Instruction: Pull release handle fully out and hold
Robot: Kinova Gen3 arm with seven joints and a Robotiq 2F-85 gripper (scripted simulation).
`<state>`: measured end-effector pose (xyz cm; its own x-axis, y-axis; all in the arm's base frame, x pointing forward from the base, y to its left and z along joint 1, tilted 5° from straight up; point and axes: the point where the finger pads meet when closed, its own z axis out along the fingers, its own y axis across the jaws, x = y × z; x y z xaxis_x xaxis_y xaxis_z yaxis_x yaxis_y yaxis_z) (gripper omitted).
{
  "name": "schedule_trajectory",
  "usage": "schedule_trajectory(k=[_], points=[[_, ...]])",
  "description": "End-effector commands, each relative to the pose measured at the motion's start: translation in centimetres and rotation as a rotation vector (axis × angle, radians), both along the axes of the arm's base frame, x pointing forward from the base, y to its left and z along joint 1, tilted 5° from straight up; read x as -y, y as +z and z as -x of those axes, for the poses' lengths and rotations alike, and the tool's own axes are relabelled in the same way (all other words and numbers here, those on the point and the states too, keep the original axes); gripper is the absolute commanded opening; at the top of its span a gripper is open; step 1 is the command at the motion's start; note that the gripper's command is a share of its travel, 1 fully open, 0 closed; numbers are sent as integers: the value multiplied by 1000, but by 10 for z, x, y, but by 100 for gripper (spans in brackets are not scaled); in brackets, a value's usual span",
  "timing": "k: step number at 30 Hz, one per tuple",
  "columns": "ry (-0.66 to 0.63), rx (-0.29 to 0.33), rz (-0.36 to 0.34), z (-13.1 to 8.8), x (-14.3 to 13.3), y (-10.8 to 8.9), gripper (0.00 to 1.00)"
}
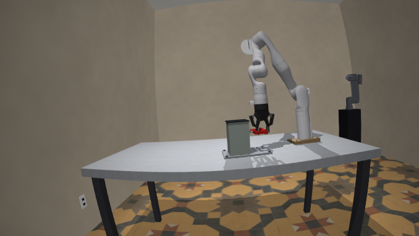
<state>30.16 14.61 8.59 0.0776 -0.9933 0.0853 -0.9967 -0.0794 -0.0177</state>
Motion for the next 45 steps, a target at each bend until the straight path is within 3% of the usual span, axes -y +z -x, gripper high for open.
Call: schedule_trajectory(k=[1,27,28,45], points=[[0,1,0,0,0,0,49],[0,1,0,0,0,0,49],[0,1,0,0,0,0,0],[0,1,0,0,0,0,0]])
